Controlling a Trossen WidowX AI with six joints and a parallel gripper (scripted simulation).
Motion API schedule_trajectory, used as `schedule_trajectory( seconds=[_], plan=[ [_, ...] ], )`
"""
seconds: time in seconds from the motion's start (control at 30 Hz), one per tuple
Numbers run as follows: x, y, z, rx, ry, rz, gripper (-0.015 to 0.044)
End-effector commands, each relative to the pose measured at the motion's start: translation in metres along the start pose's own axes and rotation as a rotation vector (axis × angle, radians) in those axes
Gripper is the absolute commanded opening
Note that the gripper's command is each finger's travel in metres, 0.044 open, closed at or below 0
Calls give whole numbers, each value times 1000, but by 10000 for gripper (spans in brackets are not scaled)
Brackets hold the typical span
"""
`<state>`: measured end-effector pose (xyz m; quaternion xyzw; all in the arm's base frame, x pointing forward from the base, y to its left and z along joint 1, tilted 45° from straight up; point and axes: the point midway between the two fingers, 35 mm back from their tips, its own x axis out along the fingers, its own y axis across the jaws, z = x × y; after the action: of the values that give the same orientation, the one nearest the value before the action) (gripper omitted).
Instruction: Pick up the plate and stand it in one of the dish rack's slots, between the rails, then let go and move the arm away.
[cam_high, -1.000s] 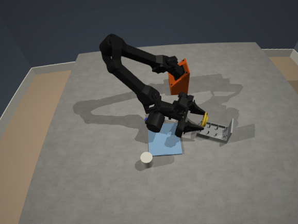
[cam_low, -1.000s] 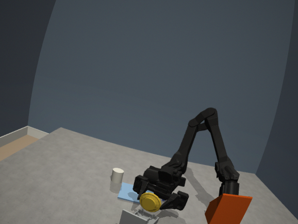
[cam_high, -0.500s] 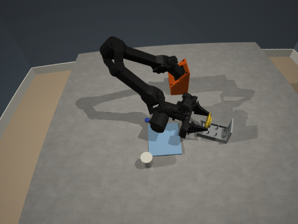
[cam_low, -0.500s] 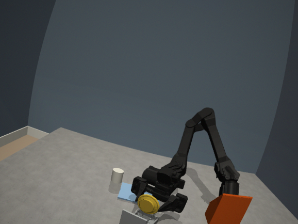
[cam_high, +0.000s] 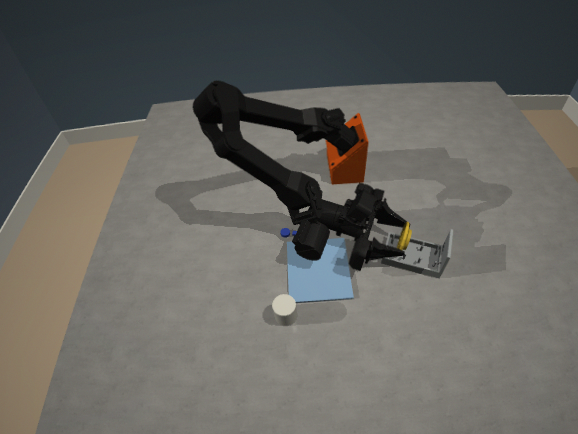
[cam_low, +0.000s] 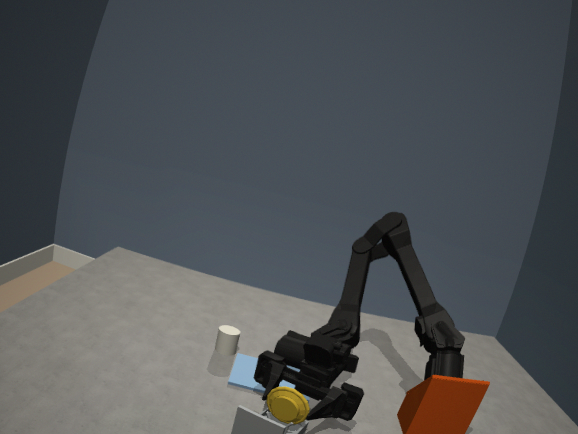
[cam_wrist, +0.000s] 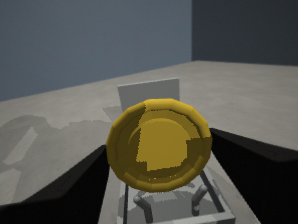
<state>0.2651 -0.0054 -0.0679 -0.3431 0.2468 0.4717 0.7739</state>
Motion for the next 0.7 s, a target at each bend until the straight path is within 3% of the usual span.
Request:
schedule_trajectory(
  seconds=[0.0, 0.13, 0.63, 0.67],
  plan=[
    [0, 0, 0, 5, 0, 1, 0],
    [0, 0, 0, 5, 0, 1, 0],
    [0, 0, 0, -1, 0, 0, 394],
    [0, 0, 0, -1, 0, 0, 400]
  ],
)
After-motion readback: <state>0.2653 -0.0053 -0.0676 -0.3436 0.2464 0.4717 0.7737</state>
